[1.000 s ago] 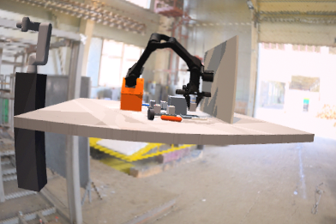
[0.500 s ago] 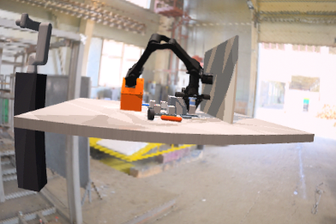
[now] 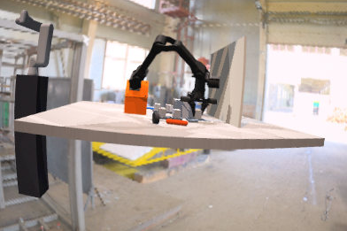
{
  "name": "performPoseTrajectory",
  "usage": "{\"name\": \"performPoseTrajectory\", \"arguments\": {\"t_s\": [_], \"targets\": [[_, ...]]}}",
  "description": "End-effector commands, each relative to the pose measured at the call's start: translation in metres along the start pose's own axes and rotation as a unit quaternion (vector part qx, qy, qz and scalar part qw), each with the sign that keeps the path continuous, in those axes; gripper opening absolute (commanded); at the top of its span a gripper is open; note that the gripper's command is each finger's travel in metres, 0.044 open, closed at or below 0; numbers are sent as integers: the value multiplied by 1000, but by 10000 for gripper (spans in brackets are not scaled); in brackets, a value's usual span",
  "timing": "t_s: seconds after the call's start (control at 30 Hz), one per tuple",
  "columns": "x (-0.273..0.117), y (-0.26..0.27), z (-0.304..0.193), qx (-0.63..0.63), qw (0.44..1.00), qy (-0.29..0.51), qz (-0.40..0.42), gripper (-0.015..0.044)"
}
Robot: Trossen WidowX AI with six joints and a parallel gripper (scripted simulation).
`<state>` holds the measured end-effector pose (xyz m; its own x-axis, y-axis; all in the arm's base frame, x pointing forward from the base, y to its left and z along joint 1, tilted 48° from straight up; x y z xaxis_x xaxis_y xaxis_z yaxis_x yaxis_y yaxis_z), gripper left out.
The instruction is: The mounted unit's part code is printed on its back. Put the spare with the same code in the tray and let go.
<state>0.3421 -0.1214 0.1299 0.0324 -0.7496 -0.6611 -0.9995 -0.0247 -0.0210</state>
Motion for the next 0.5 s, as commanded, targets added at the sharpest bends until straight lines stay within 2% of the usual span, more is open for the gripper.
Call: {"name": "performPoseTrajectory", "arguments": {"t_s": [0.0,0.27,0.33,0.47], "targets": [[0,0,0,1,1000,0,0,236],[0,0,0,1,1000,0,0,440],[-11,-2,0,1,1000,-2,0,440],[-80,-3,1,-1,1000,-5,0,440]]}}
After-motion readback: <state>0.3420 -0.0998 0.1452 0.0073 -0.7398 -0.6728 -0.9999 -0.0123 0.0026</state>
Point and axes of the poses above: the point midway between the two fingers, 35 mm back from their tips, its own x axis out along the fingers, its own y axis across the jaws, z = x × y, the point moved 8 cm from there along -x, back along the fingers, and after that the axes turned 3 degrees about x, right-handed, at the moved point
